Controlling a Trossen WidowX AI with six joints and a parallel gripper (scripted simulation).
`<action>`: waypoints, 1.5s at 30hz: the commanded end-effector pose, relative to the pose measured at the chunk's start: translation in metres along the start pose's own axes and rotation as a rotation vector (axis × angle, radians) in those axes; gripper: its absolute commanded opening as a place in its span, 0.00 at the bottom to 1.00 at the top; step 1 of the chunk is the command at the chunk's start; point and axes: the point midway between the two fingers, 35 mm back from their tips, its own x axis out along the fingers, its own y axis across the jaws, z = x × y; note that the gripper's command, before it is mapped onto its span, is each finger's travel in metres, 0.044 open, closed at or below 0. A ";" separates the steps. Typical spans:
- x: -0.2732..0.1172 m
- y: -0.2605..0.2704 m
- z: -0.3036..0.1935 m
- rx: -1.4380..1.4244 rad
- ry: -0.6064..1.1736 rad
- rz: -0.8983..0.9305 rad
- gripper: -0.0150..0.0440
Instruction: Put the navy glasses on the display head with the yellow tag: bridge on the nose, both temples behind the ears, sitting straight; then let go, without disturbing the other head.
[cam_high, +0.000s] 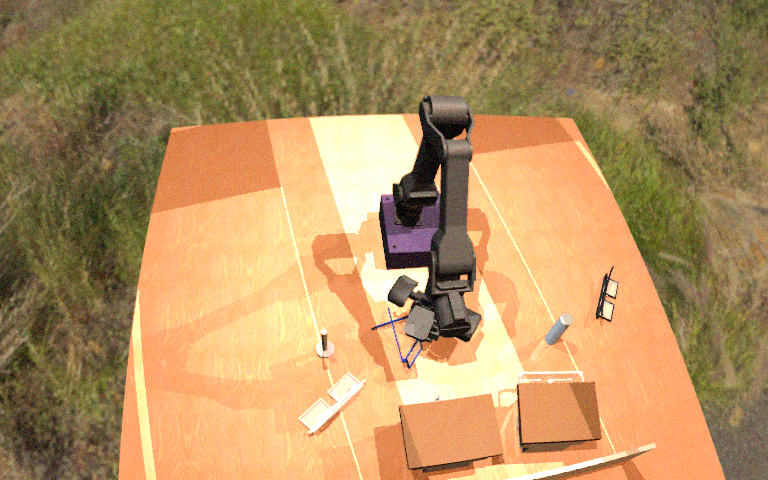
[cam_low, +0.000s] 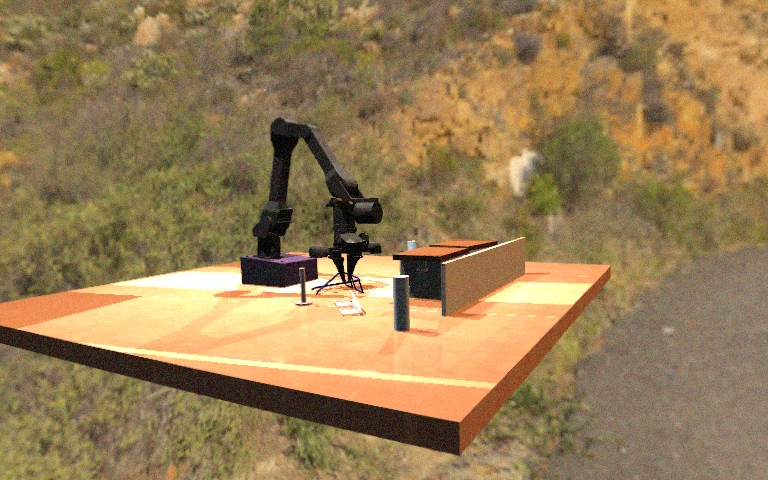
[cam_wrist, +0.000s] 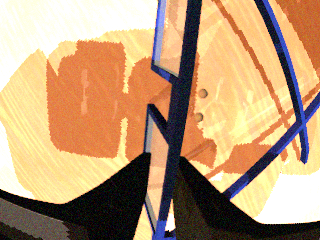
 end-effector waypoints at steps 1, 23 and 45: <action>0.000 0.000 0.000 0.001 0.000 0.000 0.31; -0.061 0.005 0.005 0.000 -0.002 -0.001 0.25; -0.104 -0.007 0.025 -0.181 -0.004 -0.006 0.25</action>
